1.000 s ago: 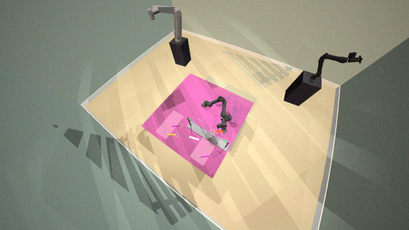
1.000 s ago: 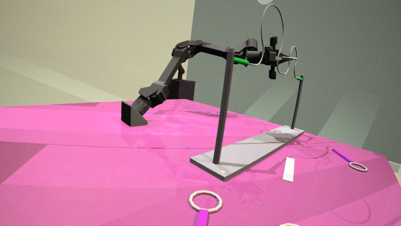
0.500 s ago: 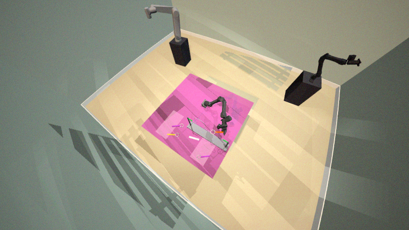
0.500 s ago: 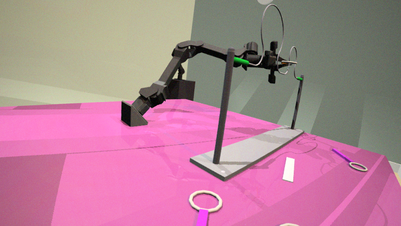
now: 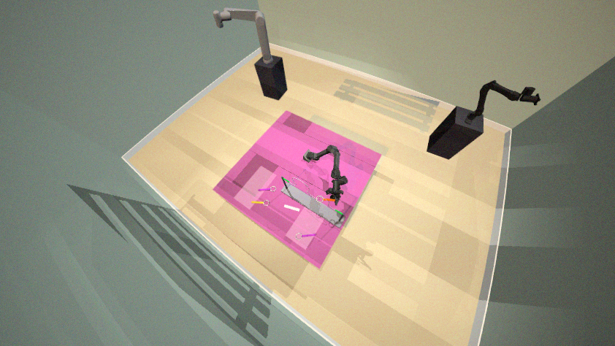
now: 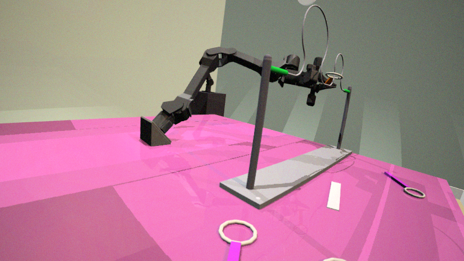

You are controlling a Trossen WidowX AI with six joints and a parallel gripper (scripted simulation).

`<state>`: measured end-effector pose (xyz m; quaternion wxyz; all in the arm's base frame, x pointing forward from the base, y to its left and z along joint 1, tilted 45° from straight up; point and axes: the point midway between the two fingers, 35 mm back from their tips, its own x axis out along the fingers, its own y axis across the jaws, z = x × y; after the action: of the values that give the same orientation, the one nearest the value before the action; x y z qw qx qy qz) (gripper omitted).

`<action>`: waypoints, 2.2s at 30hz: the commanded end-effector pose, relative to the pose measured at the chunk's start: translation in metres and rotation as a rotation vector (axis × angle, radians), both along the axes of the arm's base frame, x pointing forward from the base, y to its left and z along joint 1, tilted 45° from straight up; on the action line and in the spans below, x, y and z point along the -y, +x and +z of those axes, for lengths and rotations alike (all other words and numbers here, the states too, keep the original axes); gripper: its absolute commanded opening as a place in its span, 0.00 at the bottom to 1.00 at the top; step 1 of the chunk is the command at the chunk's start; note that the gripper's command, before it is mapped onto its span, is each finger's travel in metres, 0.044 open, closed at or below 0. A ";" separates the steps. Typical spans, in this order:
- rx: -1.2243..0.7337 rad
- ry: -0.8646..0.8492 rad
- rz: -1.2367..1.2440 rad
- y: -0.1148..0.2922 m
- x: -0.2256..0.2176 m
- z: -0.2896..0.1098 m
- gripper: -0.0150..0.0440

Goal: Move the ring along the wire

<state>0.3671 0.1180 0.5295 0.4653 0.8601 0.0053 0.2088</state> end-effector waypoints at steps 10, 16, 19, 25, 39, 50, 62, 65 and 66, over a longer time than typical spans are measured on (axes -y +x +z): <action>-0.062 -0.298 -0.007 0.007 -0.022 -0.045 0.00; -0.090 -0.442 -0.014 0.009 -0.027 -0.068 0.00; -0.104 -0.515 -0.017 0.010 -0.029 -0.079 0.00; -0.133 -0.662 -0.024 0.011 -0.029 -0.103 0.00; -0.196 -0.989 -0.040 0.011 -0.017 -0.155 0.00; -0.235 -1.190 -0.050 0.009 -0.001 -0.186 0.00; -0.259 -1.317 -0.057 0.007 0.017 -0.207 0.00; -0.262 -1.332 -0.058 0.007 0.020 -0.211 0.00; -0.263 -1.336 -0.059 0.007 0.021 -0.212 0.00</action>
<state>0.3746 0.0998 0.3237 0.8945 0.4146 0.1612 0.0434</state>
